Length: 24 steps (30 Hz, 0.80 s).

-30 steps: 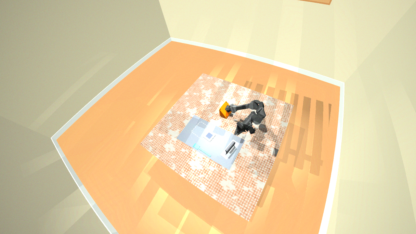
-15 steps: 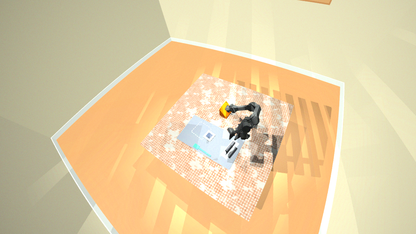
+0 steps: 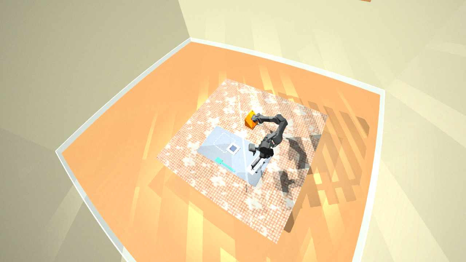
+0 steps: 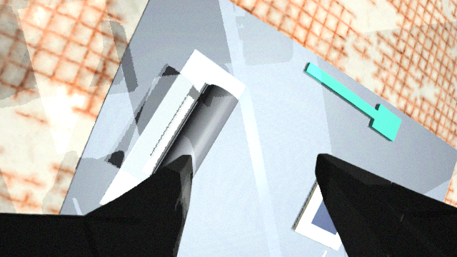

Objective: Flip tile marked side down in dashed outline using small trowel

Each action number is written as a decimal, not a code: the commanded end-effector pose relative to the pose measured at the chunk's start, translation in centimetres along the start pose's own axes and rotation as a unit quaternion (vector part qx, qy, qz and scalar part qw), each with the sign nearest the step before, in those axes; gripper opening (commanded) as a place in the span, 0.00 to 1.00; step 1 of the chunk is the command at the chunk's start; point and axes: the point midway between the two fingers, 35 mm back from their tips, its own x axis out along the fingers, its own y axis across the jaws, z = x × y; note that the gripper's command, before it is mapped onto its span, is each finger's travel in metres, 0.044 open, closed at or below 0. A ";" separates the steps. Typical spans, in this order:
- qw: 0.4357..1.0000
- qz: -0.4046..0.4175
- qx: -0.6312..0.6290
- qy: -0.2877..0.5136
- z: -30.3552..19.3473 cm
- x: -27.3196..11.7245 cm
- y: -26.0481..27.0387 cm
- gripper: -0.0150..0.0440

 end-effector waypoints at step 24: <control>0.929 0.117 0.305 0.172 -3.0 8.0 2.6 0.71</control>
